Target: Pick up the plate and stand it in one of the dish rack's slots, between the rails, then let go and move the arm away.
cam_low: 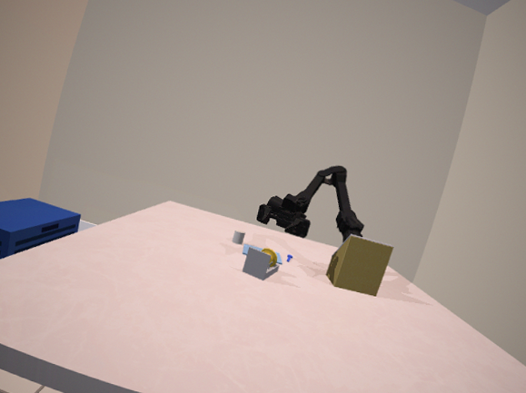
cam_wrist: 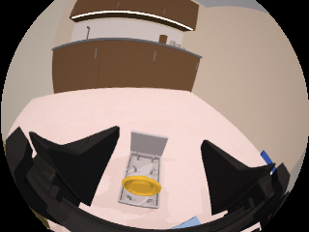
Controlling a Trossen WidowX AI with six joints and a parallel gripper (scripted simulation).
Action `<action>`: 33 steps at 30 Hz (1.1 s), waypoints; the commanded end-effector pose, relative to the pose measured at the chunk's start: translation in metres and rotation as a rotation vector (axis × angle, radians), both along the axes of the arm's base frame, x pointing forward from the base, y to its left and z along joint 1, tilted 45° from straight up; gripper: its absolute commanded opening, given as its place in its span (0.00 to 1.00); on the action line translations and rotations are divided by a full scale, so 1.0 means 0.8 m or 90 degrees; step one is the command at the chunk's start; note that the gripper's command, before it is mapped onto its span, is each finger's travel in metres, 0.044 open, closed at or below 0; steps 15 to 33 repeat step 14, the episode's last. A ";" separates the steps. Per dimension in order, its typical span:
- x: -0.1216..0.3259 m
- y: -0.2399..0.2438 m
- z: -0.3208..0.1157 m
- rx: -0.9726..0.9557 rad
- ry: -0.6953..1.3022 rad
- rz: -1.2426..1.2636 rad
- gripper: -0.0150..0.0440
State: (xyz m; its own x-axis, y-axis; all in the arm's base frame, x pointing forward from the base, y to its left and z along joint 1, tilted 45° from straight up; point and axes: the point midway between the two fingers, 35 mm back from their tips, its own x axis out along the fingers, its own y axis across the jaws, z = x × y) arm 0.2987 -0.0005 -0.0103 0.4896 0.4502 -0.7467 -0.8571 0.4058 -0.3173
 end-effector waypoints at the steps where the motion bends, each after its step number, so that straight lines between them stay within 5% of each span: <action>1: 0.003 0.016 0.017 0.002 0.007 -0.009 0.93; 14: -0.008 0.026 0.007 0.000 0.189 -0.145 0.93; 33: -0.008 0.026 0.007 0.000 0.189 -0.145 0.93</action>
